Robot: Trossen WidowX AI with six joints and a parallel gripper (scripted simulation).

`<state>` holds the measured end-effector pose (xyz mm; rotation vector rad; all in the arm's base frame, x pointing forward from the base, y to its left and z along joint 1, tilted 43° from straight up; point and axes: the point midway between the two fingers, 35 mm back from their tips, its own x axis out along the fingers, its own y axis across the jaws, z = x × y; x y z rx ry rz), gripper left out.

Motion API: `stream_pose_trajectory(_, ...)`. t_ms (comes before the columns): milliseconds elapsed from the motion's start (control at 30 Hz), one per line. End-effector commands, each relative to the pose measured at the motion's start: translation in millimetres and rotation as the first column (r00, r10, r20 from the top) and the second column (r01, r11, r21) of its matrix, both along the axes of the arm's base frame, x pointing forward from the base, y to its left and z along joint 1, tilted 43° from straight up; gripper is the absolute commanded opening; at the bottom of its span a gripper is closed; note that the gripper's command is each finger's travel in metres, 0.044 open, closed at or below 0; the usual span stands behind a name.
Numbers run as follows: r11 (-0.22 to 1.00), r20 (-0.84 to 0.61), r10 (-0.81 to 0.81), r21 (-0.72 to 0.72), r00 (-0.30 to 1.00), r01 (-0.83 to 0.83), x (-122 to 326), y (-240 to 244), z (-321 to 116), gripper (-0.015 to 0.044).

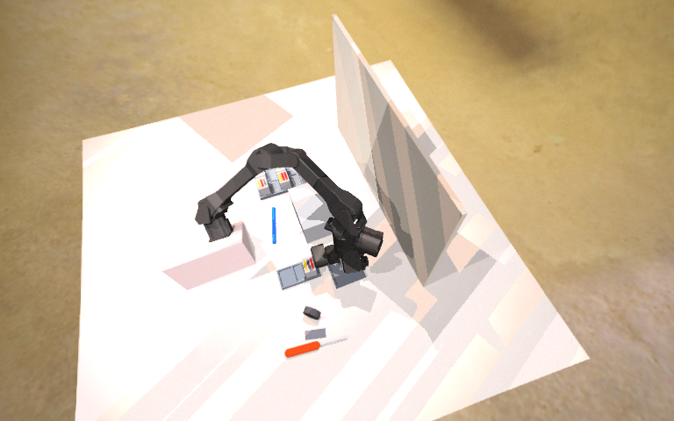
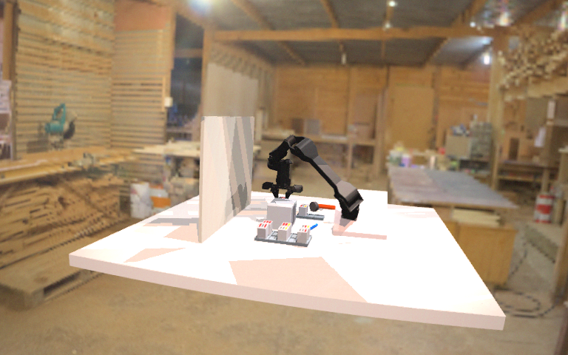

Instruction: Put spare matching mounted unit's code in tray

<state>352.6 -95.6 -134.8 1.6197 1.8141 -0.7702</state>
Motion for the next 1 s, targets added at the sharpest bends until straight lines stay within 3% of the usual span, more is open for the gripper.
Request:
stream_pose_trajectory(0, 1.0, -0.003, -0.004, 0.004, 1.0, 0.004, -1, 3, -2, 0.0)
stream_pose_trajectory(800, 1.0, -0.003, -0.004, 0.006, 1.0, 0.004, -6, 15, -13, 0.0)
stream_pose_trajectory(967, 1.0, 0.0, 0.001, 0.002, 1.0, -0.001, -5, 13, -12, 0.0131)
